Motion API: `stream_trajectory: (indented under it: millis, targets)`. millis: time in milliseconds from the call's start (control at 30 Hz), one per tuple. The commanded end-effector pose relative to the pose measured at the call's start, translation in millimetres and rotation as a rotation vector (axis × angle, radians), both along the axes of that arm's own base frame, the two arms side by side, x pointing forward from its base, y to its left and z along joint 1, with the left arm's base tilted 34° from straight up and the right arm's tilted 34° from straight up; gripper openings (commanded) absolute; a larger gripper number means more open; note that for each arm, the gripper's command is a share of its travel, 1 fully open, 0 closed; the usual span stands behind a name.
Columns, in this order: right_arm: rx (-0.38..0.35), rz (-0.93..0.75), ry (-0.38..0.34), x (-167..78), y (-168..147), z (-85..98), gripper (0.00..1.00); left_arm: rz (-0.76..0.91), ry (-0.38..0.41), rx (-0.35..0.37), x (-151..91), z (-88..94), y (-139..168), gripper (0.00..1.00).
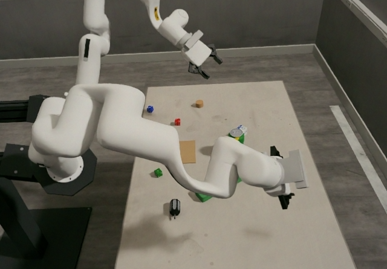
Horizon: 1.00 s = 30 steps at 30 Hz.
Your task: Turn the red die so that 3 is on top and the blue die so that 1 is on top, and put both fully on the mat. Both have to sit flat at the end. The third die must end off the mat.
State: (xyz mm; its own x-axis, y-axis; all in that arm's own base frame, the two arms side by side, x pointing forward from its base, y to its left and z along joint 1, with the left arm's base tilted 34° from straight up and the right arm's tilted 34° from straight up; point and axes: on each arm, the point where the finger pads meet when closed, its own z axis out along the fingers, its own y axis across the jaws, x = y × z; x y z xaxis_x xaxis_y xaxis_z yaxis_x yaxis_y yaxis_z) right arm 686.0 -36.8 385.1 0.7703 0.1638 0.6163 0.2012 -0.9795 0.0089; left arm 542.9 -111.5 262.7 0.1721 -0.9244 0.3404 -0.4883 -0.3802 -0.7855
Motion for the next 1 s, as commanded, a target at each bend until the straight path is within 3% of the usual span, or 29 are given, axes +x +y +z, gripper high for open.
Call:
stream_trajectory:
  millis: [0, 600, 967]
  targets:
    - [-0.001, 0.001, -0.005, 0.2, 0.8, 3.1, 1.00, -0.001, -0.003, -0.001, 0.4, 1.5, -0.6, 1.00]
    - [-0.001, 0.001, -0.005, 0.2, 0.8, 3.1, 1.00, 0.028, -0.001, -0.042, 4.8, -0.3, -5.9, 1.00]
    - [-0.001, 0.001, -0.005, 0.2, 0.8, 3.1, 1.00, 0.127, 0.006, -0.183, 18.7, -8.1, -24.3, 1.00]
